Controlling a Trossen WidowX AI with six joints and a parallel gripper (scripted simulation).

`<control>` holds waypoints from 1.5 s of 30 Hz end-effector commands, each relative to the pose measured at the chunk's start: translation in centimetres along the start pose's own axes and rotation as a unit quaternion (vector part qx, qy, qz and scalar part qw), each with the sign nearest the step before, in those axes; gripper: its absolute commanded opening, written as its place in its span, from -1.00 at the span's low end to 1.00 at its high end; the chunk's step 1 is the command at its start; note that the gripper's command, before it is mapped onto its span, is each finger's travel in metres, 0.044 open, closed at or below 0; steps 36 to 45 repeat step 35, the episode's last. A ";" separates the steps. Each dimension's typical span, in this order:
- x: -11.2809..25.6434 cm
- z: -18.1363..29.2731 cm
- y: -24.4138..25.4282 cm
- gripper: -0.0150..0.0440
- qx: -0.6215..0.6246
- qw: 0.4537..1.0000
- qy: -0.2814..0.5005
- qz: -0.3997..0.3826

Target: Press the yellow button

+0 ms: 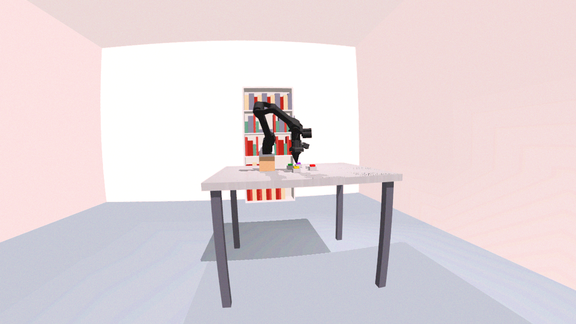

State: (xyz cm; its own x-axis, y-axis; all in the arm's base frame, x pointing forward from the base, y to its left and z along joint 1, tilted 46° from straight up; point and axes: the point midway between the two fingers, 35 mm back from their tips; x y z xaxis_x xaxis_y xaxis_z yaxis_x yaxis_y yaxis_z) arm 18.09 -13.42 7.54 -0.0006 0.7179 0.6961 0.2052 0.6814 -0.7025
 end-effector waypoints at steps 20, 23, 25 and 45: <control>7.0 -5.6 24.5 0.86 0.008 0.998 0.007 -0.058; 7.4 -3.8 28.6 0.86 0.005 0.999 0.008 -0.044; 7.4 -2.3 31.2 0.86 0.002 0.999 0.007 -0.032; 6.9 1.0 35.4 0.86 -0.006 1.000 0.000 -0.007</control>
Point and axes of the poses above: the point midway between the two fingers, 35 mm back from their tips, its own x axis back along the fingers, its own y axis across the jaws, z = x × y, and after that the axes turned 12 degrees about -x, right-handed
